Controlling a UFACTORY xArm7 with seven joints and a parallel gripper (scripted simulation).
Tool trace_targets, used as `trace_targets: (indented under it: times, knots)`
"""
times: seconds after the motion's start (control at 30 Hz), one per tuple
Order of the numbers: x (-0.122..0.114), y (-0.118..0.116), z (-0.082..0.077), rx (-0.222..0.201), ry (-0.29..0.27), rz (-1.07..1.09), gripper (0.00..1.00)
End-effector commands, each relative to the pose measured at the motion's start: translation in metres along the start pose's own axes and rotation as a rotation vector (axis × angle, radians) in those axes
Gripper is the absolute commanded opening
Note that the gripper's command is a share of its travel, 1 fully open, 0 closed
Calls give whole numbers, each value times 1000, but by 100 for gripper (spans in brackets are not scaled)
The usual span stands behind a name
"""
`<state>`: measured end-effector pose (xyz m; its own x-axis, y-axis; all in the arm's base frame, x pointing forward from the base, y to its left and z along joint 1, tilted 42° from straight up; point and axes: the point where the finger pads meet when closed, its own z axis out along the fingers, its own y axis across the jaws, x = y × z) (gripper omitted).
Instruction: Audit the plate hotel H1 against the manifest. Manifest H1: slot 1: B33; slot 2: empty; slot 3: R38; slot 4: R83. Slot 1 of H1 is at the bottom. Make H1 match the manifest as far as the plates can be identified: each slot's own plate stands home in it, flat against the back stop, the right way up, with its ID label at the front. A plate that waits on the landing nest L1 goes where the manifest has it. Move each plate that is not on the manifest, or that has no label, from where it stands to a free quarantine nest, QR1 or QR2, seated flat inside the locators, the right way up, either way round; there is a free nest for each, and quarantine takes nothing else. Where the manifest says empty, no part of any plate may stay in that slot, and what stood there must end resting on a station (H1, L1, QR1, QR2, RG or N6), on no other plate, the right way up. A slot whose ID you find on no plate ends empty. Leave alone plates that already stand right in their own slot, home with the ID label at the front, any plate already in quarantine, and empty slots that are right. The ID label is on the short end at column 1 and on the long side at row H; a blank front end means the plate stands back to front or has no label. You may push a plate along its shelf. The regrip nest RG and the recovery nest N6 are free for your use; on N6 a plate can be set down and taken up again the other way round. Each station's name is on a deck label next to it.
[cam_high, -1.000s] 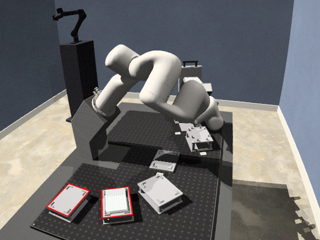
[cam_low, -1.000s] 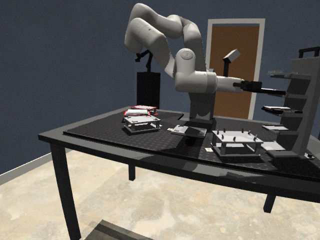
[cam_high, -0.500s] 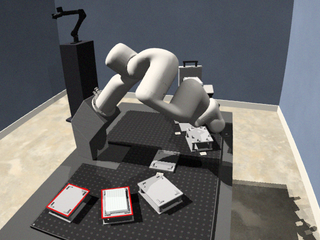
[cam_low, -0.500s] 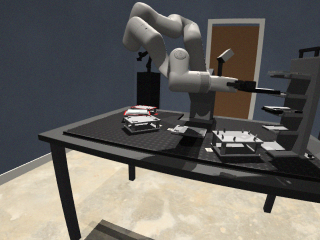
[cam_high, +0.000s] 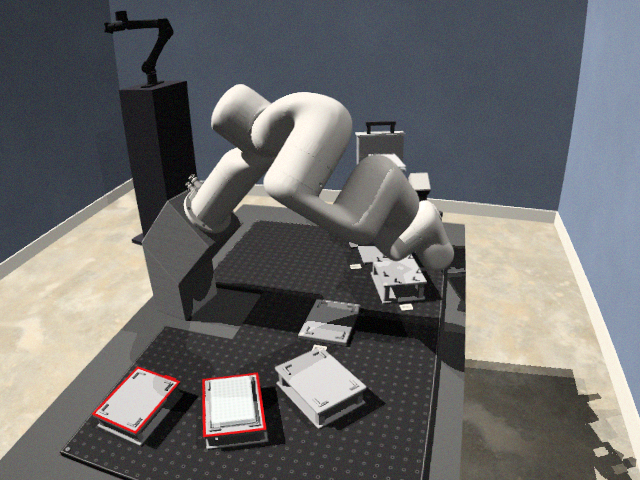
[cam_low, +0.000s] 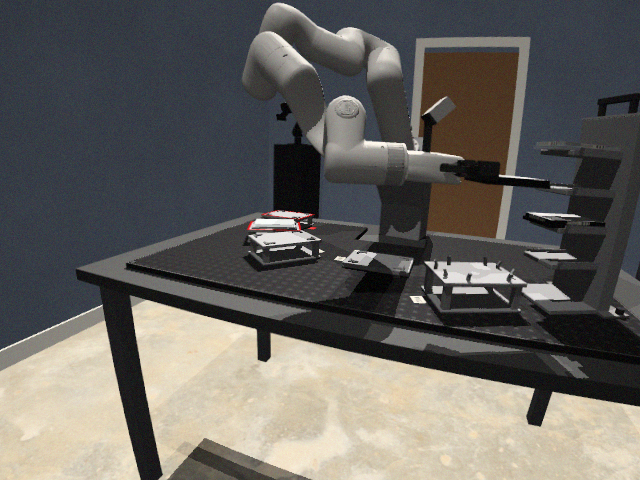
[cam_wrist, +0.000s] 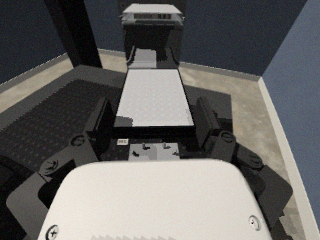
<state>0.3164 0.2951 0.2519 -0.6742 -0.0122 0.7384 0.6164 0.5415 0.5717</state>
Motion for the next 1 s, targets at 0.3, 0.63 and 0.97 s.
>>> trace_targets:
  times: [0.3,0.63,0.97]
  knots:
    - [1,0,-20,2,1,-2,0]
    - [1,0,-33,2,1,-2,0]
    - [1,0,-40,2,1,-2,0]
